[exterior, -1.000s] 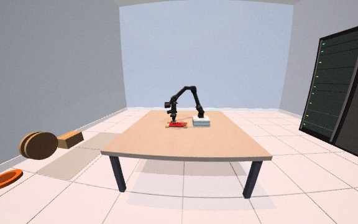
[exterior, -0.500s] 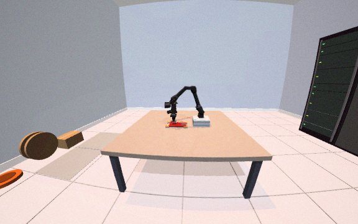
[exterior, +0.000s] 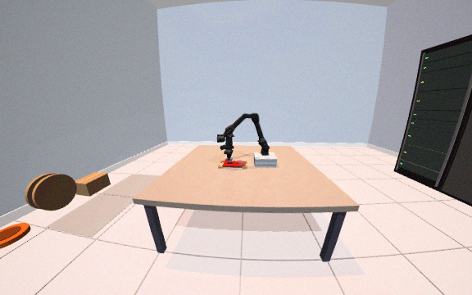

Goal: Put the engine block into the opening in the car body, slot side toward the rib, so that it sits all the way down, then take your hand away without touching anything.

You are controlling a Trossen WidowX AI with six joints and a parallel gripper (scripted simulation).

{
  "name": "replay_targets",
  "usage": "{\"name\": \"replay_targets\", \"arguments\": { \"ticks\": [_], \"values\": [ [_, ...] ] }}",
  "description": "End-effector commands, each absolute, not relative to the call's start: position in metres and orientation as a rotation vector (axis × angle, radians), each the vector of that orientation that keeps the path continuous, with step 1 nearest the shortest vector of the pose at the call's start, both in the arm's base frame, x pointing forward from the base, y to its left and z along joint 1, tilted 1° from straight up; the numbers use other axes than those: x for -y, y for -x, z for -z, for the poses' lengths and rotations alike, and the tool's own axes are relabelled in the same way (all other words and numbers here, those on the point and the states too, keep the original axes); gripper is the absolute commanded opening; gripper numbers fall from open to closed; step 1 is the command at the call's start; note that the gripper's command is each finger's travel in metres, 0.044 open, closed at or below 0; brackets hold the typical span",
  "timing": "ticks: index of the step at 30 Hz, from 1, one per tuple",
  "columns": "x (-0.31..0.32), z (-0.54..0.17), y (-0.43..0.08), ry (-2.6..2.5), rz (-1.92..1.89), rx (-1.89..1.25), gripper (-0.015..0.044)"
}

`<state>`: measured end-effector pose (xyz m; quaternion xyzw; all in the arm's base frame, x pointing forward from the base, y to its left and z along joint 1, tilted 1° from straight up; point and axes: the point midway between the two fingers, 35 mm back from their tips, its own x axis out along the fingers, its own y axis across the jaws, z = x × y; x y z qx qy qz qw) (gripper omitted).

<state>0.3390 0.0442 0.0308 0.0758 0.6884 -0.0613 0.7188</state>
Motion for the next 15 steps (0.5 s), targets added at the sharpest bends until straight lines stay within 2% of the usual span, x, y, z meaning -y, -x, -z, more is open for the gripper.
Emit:
{"name": "replay_targets", "arguments": {
  "ticks": [1, 15],
  "values": [
    [-0.0435, -0.0305, -0.3392, -0.164, 0.138, -1.521, 0.0160],
    [-0.0436, -0.0287, -0.3392, -0.086, 0.063, -1.524, 0.0160]
  ]
}}
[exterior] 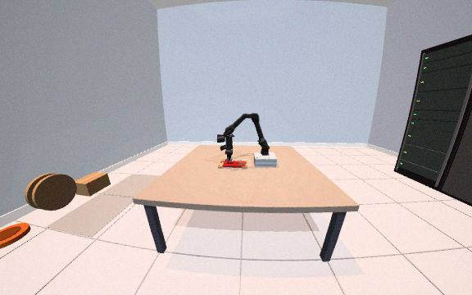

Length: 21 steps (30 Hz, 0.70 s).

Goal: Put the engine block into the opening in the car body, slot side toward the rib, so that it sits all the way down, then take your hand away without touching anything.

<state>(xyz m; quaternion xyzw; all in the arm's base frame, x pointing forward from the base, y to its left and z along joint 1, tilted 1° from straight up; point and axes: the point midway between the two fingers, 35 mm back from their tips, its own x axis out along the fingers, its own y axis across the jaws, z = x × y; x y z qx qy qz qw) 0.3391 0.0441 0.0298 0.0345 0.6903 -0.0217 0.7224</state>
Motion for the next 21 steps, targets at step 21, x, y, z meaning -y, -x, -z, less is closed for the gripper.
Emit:
{"name": "replay_targets", "arguments": {
  "ticks": [21],
  "values": [
    [-0.0436, -0.0235, -0.3393, -0.121, 0.096, -1.523, 0.0160]
  ]
}}
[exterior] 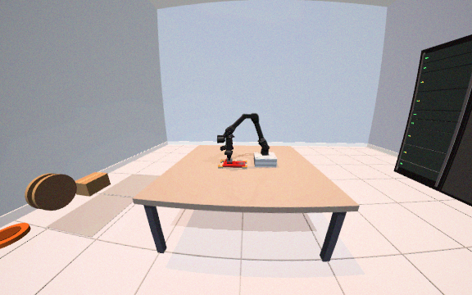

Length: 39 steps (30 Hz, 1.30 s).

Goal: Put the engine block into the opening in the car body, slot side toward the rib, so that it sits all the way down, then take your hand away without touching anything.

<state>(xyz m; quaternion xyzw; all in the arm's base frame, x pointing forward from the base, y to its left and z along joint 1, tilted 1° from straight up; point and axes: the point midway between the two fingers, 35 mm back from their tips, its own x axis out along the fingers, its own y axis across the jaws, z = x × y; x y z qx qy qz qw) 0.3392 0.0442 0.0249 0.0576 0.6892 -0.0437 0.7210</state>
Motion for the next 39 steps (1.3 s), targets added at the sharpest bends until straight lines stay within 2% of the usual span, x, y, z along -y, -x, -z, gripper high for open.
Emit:
{"name": "replay_targets", "arguments": {
  "ticks": [1, 39],
  "values": [
    [-0.0436, -0.0232, -0.3393, -0.122, 0.097, -1.523, 0.0160],
    [-0.0438, -0.0140, -0.3397, -0.127, 0.102, -1.523, 0.0160]
  ]
}}
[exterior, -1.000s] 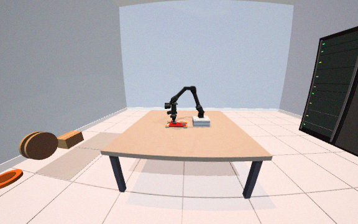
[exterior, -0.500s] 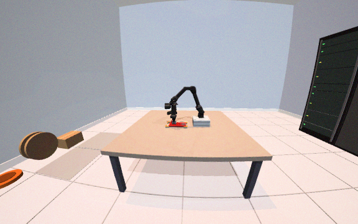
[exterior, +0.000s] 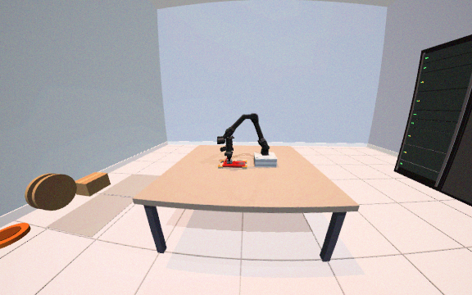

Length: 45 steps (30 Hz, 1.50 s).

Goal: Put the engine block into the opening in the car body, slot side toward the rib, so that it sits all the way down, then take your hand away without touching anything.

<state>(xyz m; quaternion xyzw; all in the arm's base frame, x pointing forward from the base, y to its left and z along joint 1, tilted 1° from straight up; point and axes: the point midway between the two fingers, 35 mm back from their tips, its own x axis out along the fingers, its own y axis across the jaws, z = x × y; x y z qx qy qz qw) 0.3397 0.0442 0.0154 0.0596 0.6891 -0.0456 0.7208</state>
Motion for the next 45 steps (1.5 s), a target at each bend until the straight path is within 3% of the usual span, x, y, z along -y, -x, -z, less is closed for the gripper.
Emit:
{"name": "replay_targets", "arguments": {
  "ticks": [1, 34, 45],
  "values": [
    [-0.0438, -0.0137, -0.3397, -0.127, 0.102, -1.523, 0.0160],
    [-0.0439, -0.0056, -0.3399, -0.127, 0.102, -1.523, 0.0160],
    [-0.0443, -0.0071, -0.3399, -0.131, 0.100, -1.523, 0.0440]
  ]
}}
